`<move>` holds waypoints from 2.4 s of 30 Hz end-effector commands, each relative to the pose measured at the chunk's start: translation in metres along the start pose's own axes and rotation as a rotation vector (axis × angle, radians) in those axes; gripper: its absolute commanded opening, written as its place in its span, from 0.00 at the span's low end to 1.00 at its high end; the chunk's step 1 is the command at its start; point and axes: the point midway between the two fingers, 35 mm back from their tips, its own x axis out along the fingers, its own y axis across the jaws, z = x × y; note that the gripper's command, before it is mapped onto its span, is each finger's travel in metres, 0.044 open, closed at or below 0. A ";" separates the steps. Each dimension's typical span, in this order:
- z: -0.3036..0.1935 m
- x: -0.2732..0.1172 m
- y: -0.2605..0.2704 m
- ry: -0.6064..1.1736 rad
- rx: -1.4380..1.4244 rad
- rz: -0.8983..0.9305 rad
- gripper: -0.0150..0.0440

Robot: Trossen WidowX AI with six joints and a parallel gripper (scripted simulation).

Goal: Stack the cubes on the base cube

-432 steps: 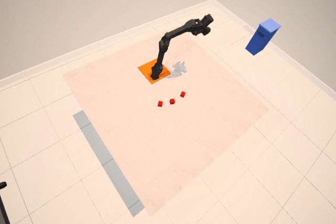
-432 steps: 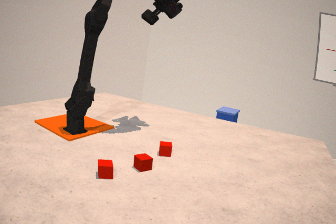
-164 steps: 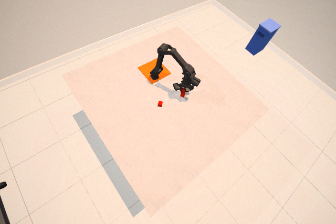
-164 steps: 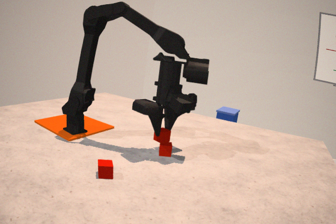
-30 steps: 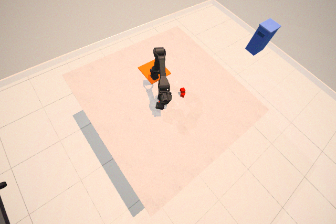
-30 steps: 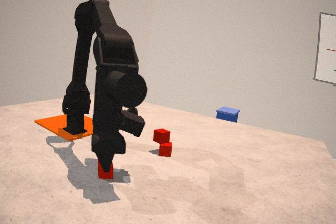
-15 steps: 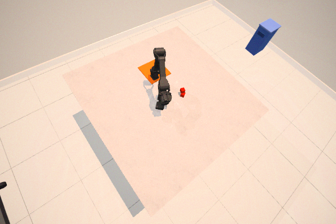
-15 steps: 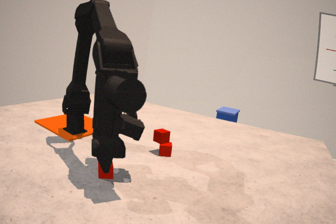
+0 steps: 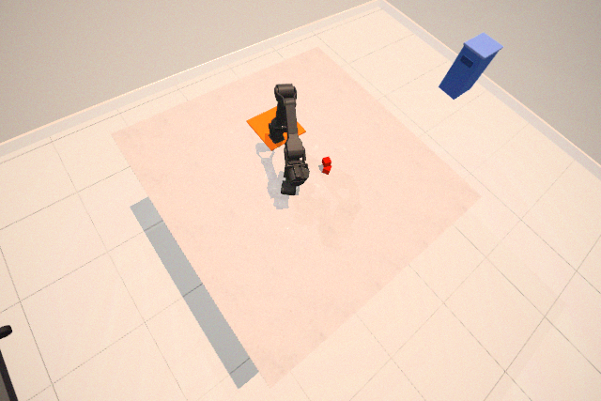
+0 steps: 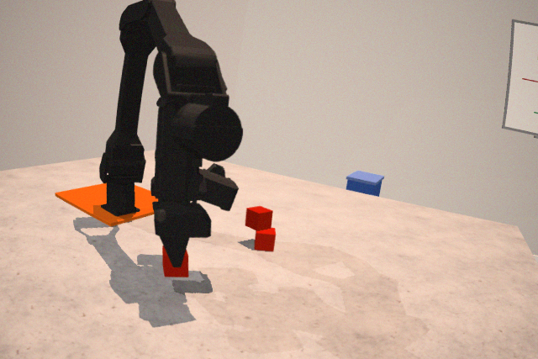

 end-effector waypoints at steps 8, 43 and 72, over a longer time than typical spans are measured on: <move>0.001 -0.019 -0.003 -0.001 -0.001 0.000 0.43; -0.004 -0.074 -0.001 0.016 0.023 0.017 0.43; 0.039 -0.088 0.012 0.021 0.262 0.021 0.43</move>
